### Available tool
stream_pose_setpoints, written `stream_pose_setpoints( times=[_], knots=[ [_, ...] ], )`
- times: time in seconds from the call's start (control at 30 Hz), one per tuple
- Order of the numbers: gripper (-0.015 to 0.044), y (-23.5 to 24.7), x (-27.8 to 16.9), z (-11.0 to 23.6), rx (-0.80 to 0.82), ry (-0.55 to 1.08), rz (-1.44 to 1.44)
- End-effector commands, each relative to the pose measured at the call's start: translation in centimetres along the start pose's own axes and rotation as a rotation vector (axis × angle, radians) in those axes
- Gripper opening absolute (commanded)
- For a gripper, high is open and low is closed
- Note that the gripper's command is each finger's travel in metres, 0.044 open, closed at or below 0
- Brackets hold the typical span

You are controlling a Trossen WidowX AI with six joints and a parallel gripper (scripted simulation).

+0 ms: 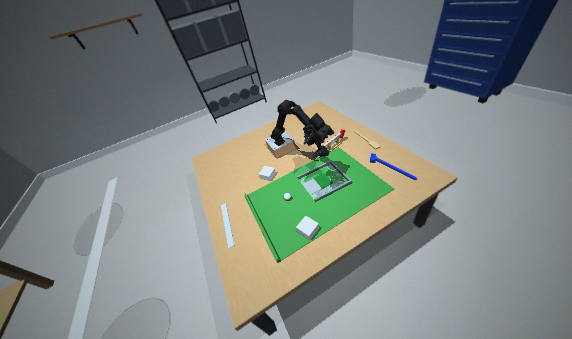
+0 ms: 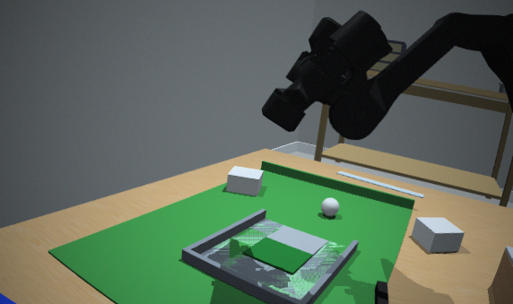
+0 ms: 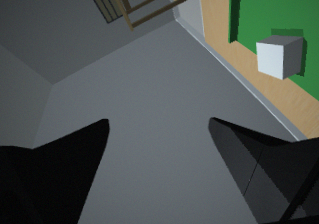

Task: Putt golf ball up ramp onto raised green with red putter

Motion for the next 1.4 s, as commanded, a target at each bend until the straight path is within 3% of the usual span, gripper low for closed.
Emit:
stream_pose_setpoints(
  times=[0.0, 0.3, 0.67, 1.07, 1.37],
  knots=[
    [0.0426, 0.0, -0.1, 0.0, 0.001, 0.008, 0.021],
    [0.0440, -2.1, -3.4, 2.4, 0.114, 0.434, 1.055],
    [0.0440, -7.6, -1.9, 8.3, 0.510, 1.222, 2.194],
    [0.0440, -10.2, 3.6, 12.4, 0.990, 1.917, 2.563],
    [0.0440, -10.0, 9.9, 15.6, 1.541, 2.604, 2.378]
  ],
)
Point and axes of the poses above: the point midway between the two fingers, 35 mm back from their tips, its own z axis back along the fingers, its own y axis across the jaws, x = y × z, the point moved 6 cm from there along z, back along the fingers, and after that the axes turned 7 degrees about z, right-handed, at the moved point
